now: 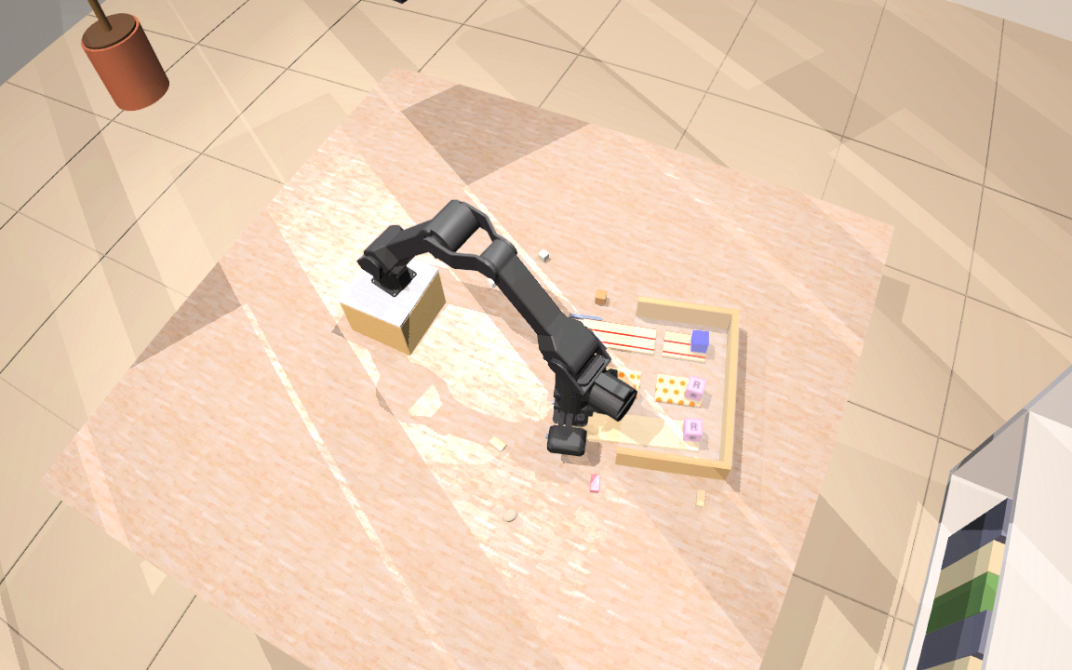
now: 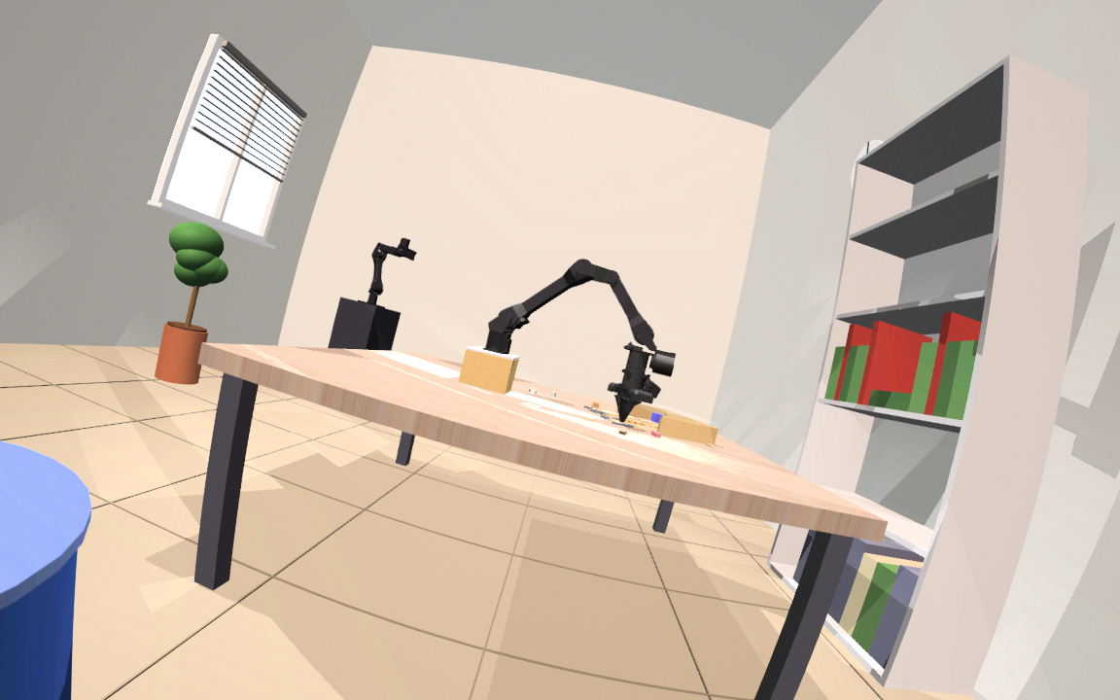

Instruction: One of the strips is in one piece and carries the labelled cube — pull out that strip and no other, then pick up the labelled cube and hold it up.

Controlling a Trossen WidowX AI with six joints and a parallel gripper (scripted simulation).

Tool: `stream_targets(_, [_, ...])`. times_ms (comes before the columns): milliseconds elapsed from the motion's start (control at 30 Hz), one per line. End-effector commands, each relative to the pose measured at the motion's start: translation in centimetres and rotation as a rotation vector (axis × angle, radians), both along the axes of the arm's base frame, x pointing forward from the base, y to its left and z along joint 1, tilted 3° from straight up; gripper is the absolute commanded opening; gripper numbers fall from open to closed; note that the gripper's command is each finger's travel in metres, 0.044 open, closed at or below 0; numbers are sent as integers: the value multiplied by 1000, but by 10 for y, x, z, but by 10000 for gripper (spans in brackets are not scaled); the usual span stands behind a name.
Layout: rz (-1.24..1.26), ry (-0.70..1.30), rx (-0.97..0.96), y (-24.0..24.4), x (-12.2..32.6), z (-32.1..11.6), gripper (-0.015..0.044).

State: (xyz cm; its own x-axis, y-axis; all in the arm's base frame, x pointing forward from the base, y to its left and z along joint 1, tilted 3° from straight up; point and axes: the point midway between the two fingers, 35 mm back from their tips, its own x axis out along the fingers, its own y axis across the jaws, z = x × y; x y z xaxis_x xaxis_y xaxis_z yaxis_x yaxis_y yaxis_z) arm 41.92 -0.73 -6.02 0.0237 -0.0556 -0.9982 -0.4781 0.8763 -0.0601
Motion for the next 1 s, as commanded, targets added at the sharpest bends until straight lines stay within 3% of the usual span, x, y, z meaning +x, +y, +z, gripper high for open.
stream_targets(0, [3,-1,5,1,0,-2,0])
stream_targets(967, [3,1,5,-9,-17,-4,0])
